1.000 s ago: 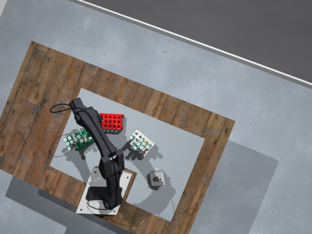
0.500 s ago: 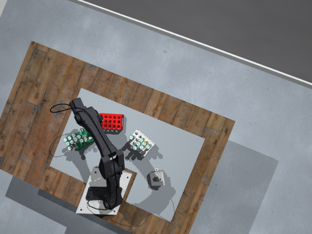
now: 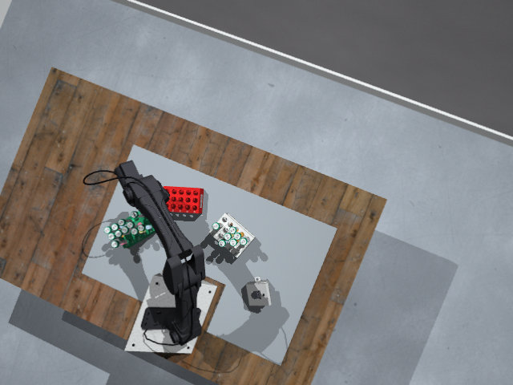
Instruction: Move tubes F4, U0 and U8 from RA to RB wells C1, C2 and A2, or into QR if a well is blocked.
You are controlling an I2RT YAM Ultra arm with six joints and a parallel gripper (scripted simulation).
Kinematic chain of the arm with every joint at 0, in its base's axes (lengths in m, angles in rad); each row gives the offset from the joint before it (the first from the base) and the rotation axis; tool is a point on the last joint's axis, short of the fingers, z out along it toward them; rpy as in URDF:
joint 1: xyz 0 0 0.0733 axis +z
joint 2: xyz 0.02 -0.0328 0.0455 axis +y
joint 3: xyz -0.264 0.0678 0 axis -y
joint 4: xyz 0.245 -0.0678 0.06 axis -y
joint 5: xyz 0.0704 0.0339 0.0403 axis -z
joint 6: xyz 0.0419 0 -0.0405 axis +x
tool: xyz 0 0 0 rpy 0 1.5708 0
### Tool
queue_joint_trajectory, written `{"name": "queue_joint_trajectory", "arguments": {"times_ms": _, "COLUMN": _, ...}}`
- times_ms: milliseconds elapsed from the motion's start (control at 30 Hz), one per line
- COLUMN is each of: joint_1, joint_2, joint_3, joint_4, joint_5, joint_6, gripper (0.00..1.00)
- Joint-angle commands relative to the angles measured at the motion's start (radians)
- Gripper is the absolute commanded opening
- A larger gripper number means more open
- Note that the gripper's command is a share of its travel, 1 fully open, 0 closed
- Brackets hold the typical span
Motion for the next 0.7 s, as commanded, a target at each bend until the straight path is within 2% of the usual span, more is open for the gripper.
{"name": "queue_joint_trajectory", "arguments": {"times_ms": 0, "joint_1": 0.011, "joint_2": -0.014, "joint_3": -0.001, "joint_4": 0.019, "joint_5": 0.000, "joint_6": -0.002, "gripper": 0.30}}
{"name": "queue_joint_trajectory", "arguments": {"times_ms": 267, "joint_1": 0.011, "joint_2": -0.014, "joint_3": -0.001, "joint_4": 0.019, "joint_5": 0.000, "joint_6": -0.002, "gripper": 0.30}}
{"name": "queue_joint_trajectory", "arguments": {"times_ms": 300, "joint_1": 0.024, "joint_2": -0.035, "joint_3": 0.025, "joint_4": 0.023, "joint_5": -0.009, "joint_6": 0.003, "gripper": 0.30}}
{"name": "queue_joint_trajectory", "arguments": {"times_ms": 367, "joint_1": 0.031, "joint_2": -0.035, "joint_3": 0.039, "joint_4": -0.020, "joint_5": -0.015, "joint_6": 0.014, "gripper": 0.30}}
{"name": "queue_joint_trajectory", "arguments": {"times_ms": 500, "joint_1": 0.038, "joint_2": -0.035, "joint_3": 0.056, "joint_4": -0.039, "joint_5": -0.019, "joint_6": 0.020, "gripper": 0.30}}
{"name": "queue_joint_trajectory", "arguments": {"times_ms": 667, "joint_1": 0.058, "joint_2": -0.002, "joint_3": 0.101, "joint_4": -0.091, "joint_5": -0.029, "joint_6": 0.040, "gripper": 0.30}}
